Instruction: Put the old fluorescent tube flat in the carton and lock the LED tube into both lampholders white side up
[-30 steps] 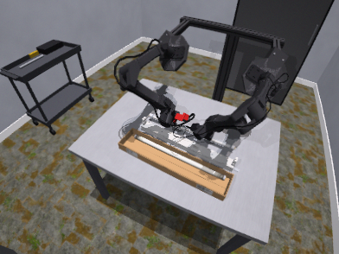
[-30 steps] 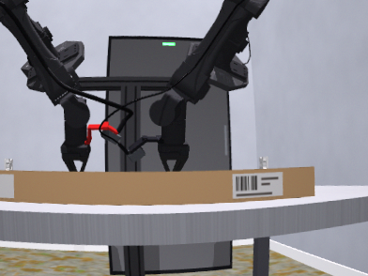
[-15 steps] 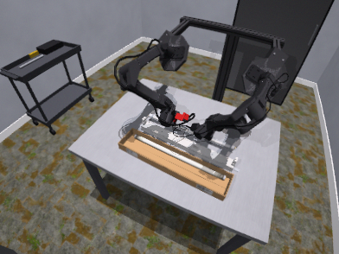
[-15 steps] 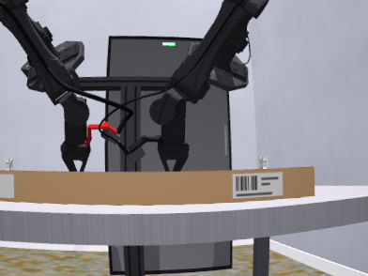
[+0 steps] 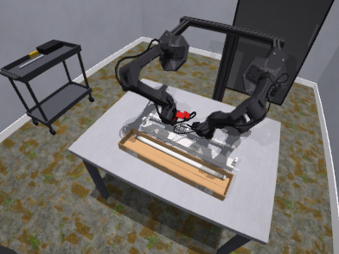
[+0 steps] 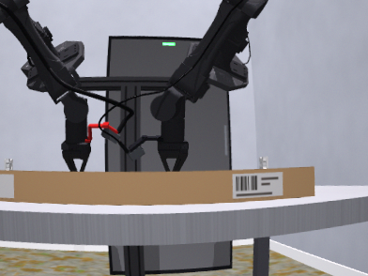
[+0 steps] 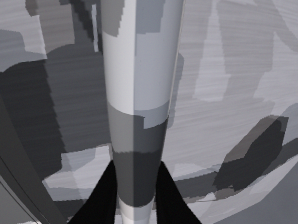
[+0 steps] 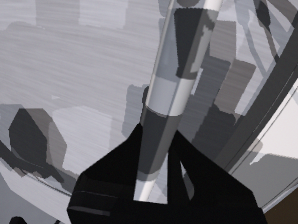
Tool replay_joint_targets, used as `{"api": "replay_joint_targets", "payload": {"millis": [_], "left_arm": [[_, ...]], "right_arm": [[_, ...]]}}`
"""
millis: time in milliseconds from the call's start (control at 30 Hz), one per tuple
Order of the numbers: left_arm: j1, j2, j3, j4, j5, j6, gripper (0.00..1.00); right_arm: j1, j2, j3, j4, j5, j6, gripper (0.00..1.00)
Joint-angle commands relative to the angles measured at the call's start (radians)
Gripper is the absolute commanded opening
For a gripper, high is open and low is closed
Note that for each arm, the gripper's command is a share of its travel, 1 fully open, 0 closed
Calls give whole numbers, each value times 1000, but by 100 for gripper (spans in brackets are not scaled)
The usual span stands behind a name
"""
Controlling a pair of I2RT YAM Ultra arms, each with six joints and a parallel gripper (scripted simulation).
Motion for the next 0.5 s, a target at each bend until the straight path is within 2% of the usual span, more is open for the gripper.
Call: {"api": "replay_joint_targets", "payload": {"millis": [0, 367, 467], "left_arm": [[-31, 17, -45, 86, -25, 31, 11], [-39, 34, -108, 242, -49, 74, 11], [-38, 32, -110, 211, -35, 69, 11]], "right_arm": [[27, 28, -42, 95, 13, -39, 11], [29, 46, -107, 270, 18, -88, 11], [28, 48, -110, 236, 4, -83, 11]]}}
